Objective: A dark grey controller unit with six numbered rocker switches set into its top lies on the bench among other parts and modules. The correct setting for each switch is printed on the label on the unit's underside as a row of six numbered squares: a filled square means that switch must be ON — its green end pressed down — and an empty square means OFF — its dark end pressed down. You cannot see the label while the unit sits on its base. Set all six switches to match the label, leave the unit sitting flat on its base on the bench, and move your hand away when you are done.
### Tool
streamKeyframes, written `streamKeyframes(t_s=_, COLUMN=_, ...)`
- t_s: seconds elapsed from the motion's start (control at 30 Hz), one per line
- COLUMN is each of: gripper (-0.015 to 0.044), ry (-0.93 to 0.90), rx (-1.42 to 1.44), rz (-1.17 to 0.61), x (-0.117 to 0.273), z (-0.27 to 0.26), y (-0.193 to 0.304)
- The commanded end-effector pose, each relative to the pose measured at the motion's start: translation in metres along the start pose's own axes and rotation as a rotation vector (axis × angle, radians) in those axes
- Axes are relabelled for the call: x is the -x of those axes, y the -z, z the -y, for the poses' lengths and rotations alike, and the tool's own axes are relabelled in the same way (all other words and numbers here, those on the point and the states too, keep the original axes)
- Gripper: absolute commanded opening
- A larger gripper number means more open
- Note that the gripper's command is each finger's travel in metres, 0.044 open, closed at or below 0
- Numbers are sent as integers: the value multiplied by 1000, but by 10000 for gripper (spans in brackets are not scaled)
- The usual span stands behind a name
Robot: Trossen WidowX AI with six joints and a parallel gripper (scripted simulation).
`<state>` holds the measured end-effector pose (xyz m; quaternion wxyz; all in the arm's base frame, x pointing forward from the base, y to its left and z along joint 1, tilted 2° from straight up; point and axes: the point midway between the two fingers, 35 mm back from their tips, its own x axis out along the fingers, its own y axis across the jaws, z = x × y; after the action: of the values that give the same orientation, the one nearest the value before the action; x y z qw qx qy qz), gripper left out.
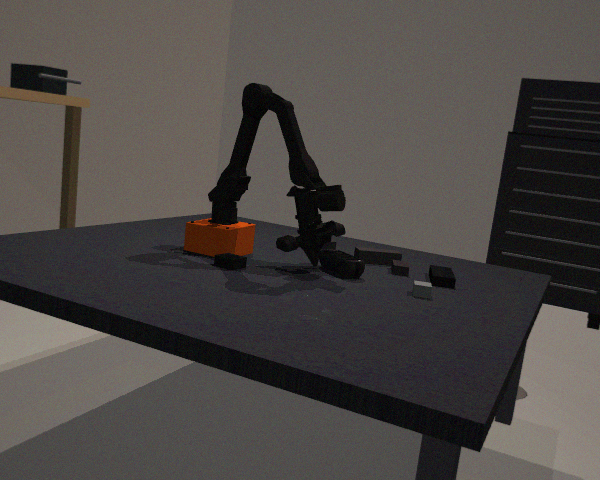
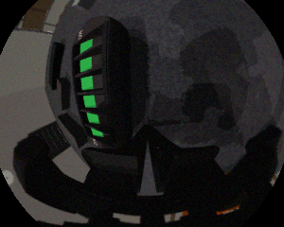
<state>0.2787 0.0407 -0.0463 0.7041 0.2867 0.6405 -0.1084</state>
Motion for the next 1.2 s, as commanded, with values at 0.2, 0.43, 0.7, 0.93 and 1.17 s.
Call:
streamKeyframes(t_s=0.2, gripper=0, ry=-3, rx=-4, rz=3, x=-1, z=-4, y=-1)
streamKeyframes(t_s=0.43, gripper=0, ry=-3, rx=-4, rz=3, x=-2, z=-7, y=-1)
streamKeyframes(t_s=0.7, gripper=0, ry=-3, rx=-4, rz=3, x=-3, z=-10, y=-1)
streamKeyframes(t_s=0.93, gripper=0, ry=-3, rx=-4, rz=3, x=-4, z=-13, y=-1)
streamKeyframes(t_s=1.17, gripper=0, ry=-4, rx=-4, rz=3, x=-6, z=-20, y=0)
